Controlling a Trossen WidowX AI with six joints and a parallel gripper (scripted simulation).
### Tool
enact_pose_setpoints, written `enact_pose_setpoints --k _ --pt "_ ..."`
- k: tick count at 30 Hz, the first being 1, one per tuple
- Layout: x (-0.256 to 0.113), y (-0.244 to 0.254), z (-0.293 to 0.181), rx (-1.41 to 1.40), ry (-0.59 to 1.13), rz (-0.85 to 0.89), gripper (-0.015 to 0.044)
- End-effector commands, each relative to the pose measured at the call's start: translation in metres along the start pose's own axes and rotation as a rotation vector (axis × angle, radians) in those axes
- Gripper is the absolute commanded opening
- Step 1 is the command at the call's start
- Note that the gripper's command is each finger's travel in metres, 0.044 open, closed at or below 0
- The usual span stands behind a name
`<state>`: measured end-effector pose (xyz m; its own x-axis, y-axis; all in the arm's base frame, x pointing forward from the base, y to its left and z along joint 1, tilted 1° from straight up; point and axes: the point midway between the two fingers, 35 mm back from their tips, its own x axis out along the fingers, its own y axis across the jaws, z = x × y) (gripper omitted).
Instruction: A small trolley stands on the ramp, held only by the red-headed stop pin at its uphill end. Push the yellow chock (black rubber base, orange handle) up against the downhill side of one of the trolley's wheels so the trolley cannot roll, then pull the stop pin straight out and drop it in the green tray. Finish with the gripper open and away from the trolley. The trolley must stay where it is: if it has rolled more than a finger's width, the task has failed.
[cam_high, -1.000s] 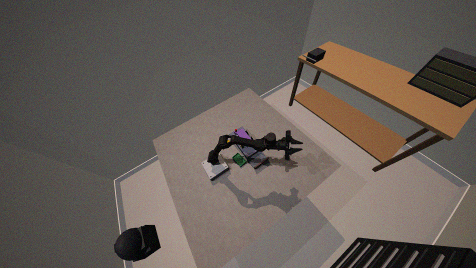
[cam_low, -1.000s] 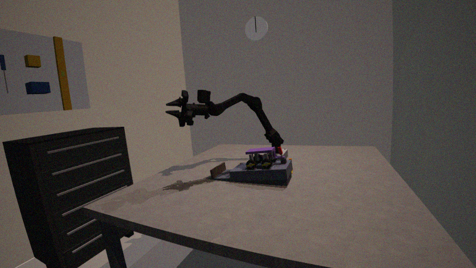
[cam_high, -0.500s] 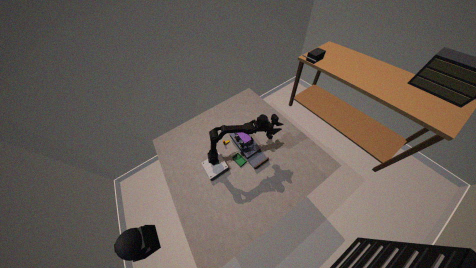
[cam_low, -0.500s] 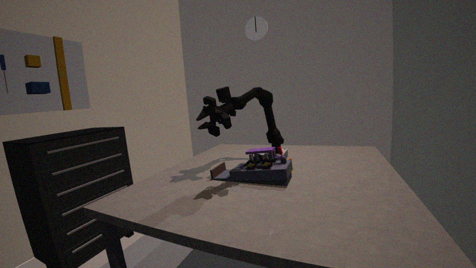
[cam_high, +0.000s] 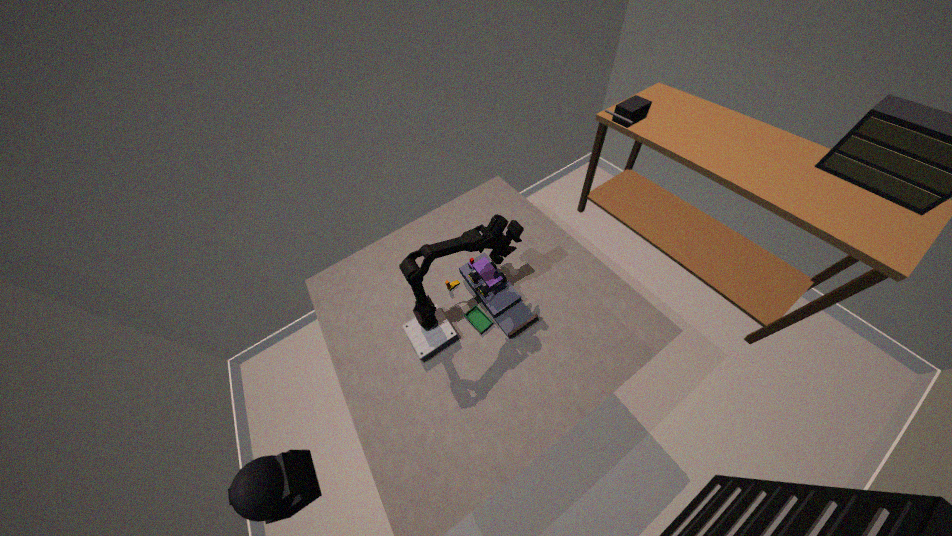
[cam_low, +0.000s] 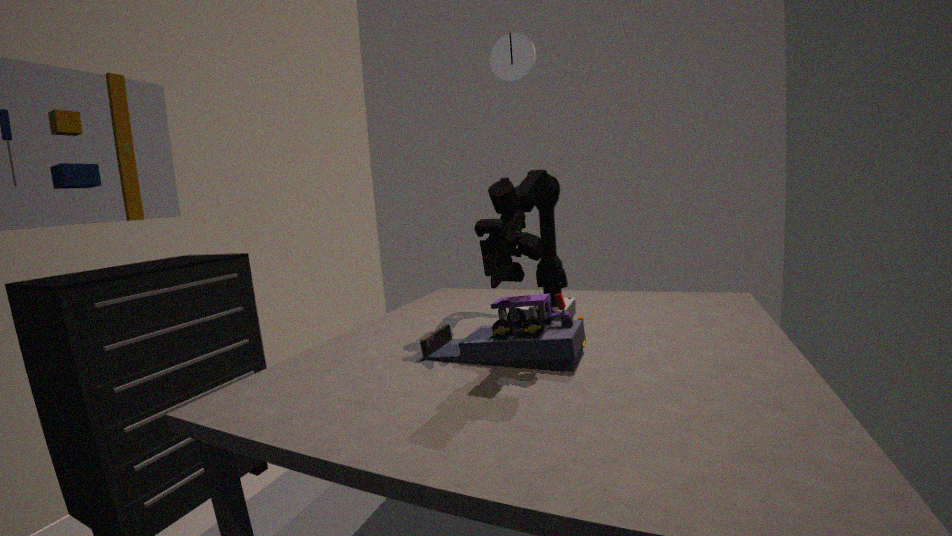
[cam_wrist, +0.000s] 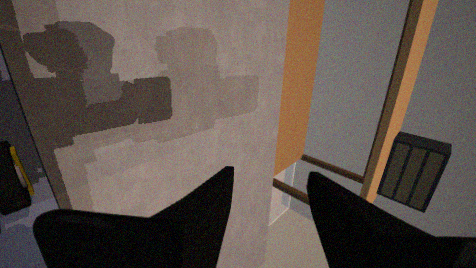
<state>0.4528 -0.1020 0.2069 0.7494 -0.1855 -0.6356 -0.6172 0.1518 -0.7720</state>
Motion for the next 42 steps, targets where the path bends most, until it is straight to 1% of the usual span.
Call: enact_pose_setpoints --k 1,8,12,20,24,26,33,42 --pt "-0.015 0.038 0.042 0.006 -0.08 0.126 0.019" --pt "-0.057 0.103 0.103 -0.021 -0.19 0.342 0.019" --pt "-0.081 0.121 0.108 -0.017 -0.168 0.379 0.019" --pt "-0.125 0.204 0.124 -0.077 -0.161 0.658 0.019" --pt "-0.156 0.25 0.121 -0.127 -0.122 0.819 0.019" --pt "-0.166 0.263 0.118 -0.145 -0.104 0.868 0.019" --pt "-0.167 0.265 0.118 -0.148 -0.102 0.874 0.019" --pt "-0.148 0.285 0.119 -0.148 -0.102 0.874 0.019"
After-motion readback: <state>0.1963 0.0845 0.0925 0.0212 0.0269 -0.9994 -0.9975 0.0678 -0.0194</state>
